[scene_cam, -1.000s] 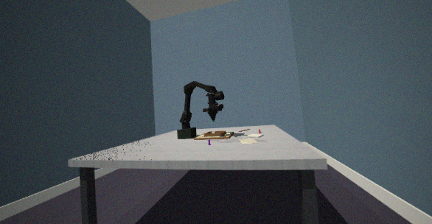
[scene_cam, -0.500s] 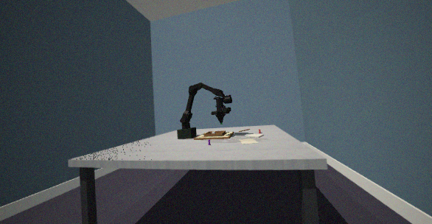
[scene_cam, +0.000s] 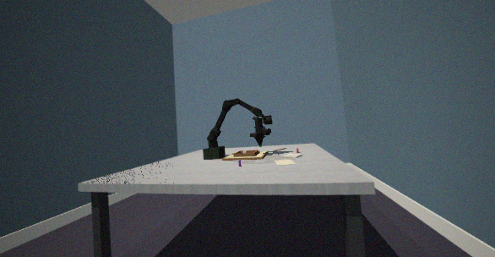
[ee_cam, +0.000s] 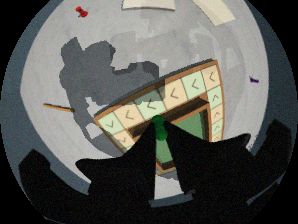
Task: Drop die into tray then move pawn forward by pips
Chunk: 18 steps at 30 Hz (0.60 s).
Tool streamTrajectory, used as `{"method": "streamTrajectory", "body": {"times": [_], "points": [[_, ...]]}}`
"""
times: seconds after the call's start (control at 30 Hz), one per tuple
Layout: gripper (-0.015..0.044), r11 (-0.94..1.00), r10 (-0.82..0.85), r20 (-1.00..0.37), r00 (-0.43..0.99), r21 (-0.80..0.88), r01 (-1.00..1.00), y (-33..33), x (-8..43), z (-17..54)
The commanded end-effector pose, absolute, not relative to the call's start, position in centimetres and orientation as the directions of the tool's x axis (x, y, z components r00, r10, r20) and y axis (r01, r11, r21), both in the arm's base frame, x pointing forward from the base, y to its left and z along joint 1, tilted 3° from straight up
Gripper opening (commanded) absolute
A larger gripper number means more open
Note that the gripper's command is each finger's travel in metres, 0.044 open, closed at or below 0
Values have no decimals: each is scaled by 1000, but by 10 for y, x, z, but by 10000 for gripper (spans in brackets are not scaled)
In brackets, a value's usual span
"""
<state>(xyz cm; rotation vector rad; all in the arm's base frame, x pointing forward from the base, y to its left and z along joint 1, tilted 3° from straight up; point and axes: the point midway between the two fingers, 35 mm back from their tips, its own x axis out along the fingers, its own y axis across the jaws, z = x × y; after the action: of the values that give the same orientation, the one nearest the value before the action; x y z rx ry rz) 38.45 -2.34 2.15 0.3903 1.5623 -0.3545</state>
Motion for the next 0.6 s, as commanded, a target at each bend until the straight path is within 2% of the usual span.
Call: {"method": "streamTrajectory", "body": {"times": [0.0,0.27,0.57], "points": [[0,885,29,-1000,-9,22,465,-20,390,18],[0,885,29,-1000,-9,22,465,-19,389,-14],[0,885,29,-1000,-9,22,465,-19,389,-18]]}}
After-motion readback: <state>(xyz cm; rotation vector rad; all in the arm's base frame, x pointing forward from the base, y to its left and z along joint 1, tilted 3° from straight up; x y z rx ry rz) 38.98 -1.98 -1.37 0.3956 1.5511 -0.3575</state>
